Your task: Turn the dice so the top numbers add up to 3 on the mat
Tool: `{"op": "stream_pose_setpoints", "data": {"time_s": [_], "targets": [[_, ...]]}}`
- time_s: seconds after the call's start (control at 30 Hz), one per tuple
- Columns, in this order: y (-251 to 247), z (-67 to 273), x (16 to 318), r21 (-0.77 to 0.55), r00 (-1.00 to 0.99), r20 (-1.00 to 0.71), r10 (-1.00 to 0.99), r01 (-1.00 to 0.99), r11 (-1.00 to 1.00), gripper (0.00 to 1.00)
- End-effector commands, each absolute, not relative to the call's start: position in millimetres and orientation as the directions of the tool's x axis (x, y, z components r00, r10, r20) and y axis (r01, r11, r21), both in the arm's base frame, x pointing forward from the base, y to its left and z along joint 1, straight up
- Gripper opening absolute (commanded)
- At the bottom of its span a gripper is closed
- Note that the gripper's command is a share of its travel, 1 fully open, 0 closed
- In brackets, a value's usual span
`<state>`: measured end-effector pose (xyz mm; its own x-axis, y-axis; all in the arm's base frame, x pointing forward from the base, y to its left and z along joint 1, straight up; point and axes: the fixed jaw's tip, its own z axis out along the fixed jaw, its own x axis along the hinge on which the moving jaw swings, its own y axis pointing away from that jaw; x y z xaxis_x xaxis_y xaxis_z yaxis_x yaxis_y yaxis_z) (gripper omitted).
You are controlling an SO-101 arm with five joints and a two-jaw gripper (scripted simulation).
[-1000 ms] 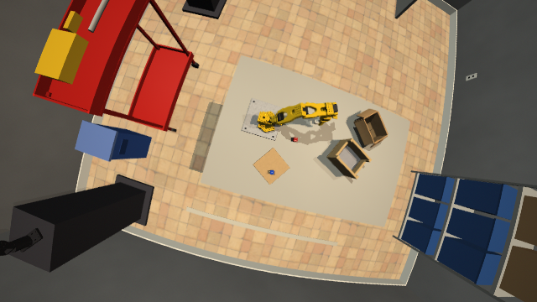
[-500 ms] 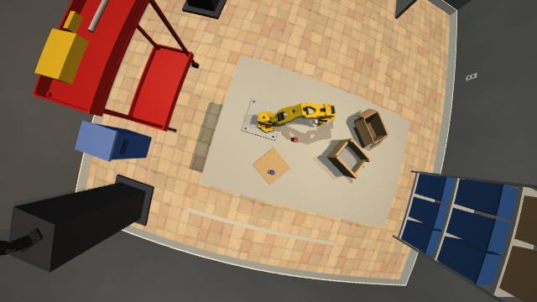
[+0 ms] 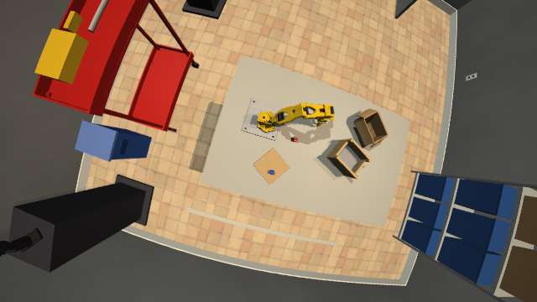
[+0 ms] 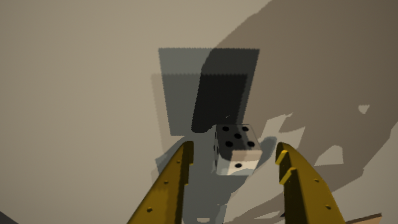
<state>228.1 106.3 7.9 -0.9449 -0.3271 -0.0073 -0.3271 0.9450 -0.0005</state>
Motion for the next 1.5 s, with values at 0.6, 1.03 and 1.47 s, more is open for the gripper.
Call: {"op": "stream_pose_setpoints", "data": {"time_s": [0.6,1.03,1.47], "targets": [[104.2,2.4,224.9,-0.001,-0.944,0.015,-0.329,-0.329,0.944,0.22],[99.4,2.4,226.7,-0.001,-0.944,0.015,-0.329,-0.329,0.944,0.13],[97.2,2.4,227.4,-0.001,-0.944,0.015,-0.329,-0.329,0.944,0.09]]}}
